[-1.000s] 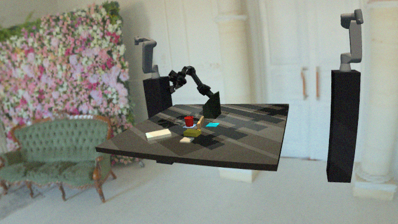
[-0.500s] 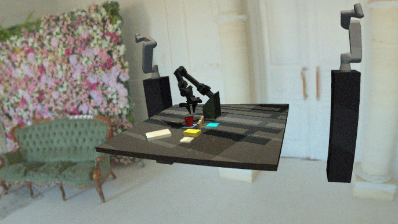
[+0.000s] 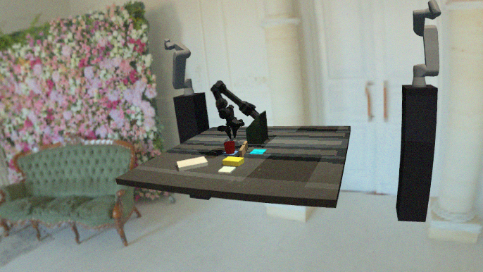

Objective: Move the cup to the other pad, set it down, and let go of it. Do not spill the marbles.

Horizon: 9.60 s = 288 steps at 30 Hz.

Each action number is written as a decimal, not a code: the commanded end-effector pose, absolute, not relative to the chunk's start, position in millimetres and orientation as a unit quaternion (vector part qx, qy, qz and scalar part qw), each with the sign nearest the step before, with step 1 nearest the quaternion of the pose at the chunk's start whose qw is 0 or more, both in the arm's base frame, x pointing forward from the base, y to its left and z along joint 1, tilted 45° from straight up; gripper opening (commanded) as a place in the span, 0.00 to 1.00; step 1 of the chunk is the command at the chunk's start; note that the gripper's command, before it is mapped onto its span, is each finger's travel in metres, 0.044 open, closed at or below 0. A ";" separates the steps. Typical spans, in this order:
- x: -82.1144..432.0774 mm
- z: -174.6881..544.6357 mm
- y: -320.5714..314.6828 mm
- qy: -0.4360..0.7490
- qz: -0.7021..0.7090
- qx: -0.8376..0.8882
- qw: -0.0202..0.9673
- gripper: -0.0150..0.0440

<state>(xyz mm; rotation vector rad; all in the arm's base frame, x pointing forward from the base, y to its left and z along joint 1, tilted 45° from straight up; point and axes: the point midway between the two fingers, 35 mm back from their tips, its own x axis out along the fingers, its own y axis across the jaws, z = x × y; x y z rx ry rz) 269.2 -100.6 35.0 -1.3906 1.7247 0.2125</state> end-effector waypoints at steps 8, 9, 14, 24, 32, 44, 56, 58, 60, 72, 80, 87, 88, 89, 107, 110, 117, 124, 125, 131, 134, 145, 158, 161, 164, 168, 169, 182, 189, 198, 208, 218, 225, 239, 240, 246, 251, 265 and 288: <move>270.0 22.1 -113.4 0.696 0.086 -0.562 0.438 0.50; 270.1 20.9 -114.5 0.696 0.086 -0.562 0.438 0.50; 270.6 14.9 -120.3 0.696 0.086 -0.562 0.438 0.50; 270.5 3.5 -132.1 0.696 0.086 -0.562 0.438 0.50; 269.7 -5.2 -141.7 0.696 0.085 -0.563 0.437 0.50; 270.5 -5.7 -143.9 0.697 0.081 -0.562 0.438 0.34; 270.8 -4.7 -142.7 0.697 0.082 -0.562 0.438 0.25; 271.3 -2.5 -140.1 0.696 0.082 -0.562 0.438 0.25; 271.9 1.0 -136.0 0.696 0.083 -0.562 0.439 0.25; 271.8 26.7 -106.0 0.696 0.086 -0.561 0.439 0.25; 268.0 41.6 -87.5 0.696 0.086 -0.562 0.438 0.25; 265.7 41.1 -85.0 0.696 0.086 -0.562 0.438 0.25; 265.7 39.8 -86.6 0.697 0.089 -0.561 0.437 0.25; 265.7 39.8 -86.6 0.697 0.089 -0.561 0.437 0.25; 264.8 35.5 -82.1 0.697 0.089 -0.561 0.437 0.25; 263.5 30.4 -76.8 0.697 0.089 -0.561 0.438 0.25; 260.7 18.2 -64.0 0.696 0.088 -0.561 0.438 0.25; 257.9 6.4 -51.4 0.696 0.088 -0.561 0.439 0.25; 257.4 4.7 -49.6 0.696 0.088 -0.561 0.439 0.25; 254.7 -5.5 -38.8 0.696 0.088 -0.561 0.439 0.25; 253.2 -10.6 -33.4 0.696 0.088 -0.561 0.439 0.25; 247.6 -29.3 -13.7 0.696 0.089 -0.561 0.440 0.25; 240.8 -49.5 7.8 0.696 0.089 -0.560 0.440 0.25; 239.2 -54.1 12.8 0.696 0.090 -0.560 0.440 0.25; 237.7 -58.6 17.8 0.696 0.090 -0.560 0.441 0.25; 235.7 -64.6 24.4 0.696 0.090 -0.560 0.441 0.25; 235.2 -66.1 26.1 0.696 0.090 -0.560 0.441 0.25; 229.7 -82.9 44.9 0.696 0.090 -0.560 0.441 0.25; 230.0 -88.5 39.2 0.696 0.090 -0.560 0.441 0.25; 230.7 -98.9 29.8 0.696 0.090 -0.560 0.441 0.25; 231.2 -110.3 19.4 0.696 0.090 -0.560 0.441 0.25; 231.3 -121.0 8.9 0.696 0.089 -0.560 0.441 0.25; 230.9 -128.3 1.3 0.696 0.089 -0.561 0.440 0.25; 231.3 -134.4 -3.7 0.696 0.088 -0.557 0.443 0.25; 231.3 -134.4 -3.7 0.696 0.088 -0.557 0.443 0.25; 231.3 -134.4 -3.7 0.696 0.088 -0.557 0.443 0.25; 231.3 -134.4 -3.7 0.696 0.088 -0.557 0.443 0.47; 231.8 -128.2 3.2 0.696 0.089 -0.558 0.443 0.47; 229.9 -102.7 26.8 0.696 0.090 -0.559 0.442 0.47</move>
